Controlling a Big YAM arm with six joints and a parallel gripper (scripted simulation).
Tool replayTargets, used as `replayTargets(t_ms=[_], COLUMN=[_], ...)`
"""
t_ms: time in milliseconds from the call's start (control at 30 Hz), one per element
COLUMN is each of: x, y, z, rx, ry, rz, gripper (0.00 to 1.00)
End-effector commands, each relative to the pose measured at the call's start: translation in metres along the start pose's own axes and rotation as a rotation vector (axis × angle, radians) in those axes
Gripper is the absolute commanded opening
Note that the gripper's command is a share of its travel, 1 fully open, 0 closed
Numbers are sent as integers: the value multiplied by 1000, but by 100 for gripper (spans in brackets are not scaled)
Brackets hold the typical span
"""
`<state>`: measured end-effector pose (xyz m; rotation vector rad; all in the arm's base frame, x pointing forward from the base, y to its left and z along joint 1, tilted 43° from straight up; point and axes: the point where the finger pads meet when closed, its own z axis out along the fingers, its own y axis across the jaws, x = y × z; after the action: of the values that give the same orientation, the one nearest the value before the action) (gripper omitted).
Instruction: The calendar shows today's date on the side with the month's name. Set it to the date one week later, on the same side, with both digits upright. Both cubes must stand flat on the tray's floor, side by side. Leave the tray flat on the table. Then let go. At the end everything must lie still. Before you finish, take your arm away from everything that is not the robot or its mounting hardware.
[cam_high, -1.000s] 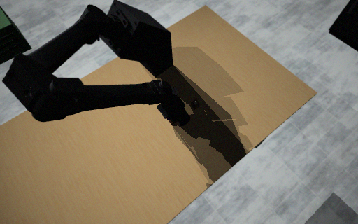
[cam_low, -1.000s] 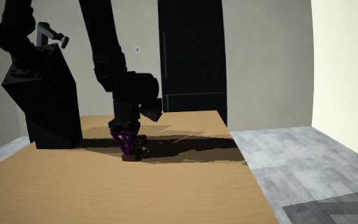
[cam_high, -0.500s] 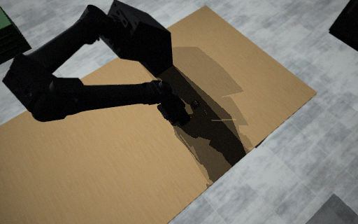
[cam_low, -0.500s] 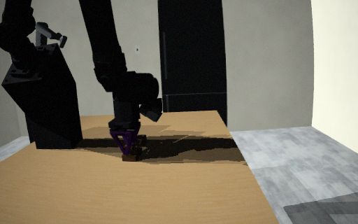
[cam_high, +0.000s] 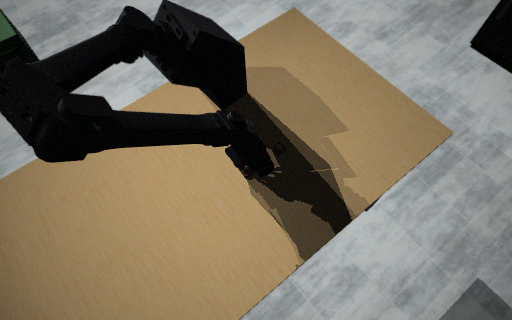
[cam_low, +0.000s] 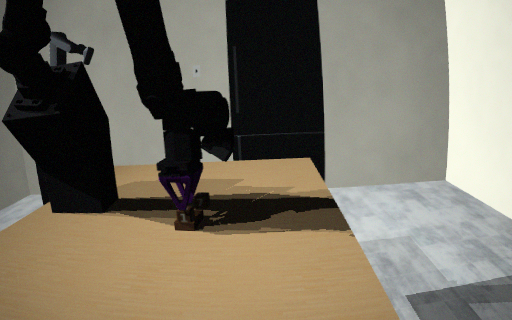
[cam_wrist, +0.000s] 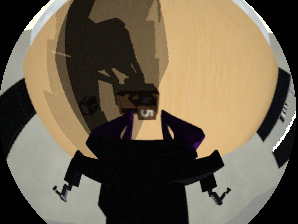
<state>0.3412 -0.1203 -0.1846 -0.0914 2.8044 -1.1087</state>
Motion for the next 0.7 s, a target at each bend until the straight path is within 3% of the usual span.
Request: replayTargets(t_ms=[0,267,500,600,633,667], x=[0,-6,-4,1,2,2], y=[1,1,1,-1,-3,-3], z=[-28,-66,-76,-71,-69,-69], rx=[-3,-5,-6,-4,-3,-3], ry=[-10,-19,-16,3,9,8], rz=[10,18,16,22,27,27], gripper=[45,45,45,45,100,100])
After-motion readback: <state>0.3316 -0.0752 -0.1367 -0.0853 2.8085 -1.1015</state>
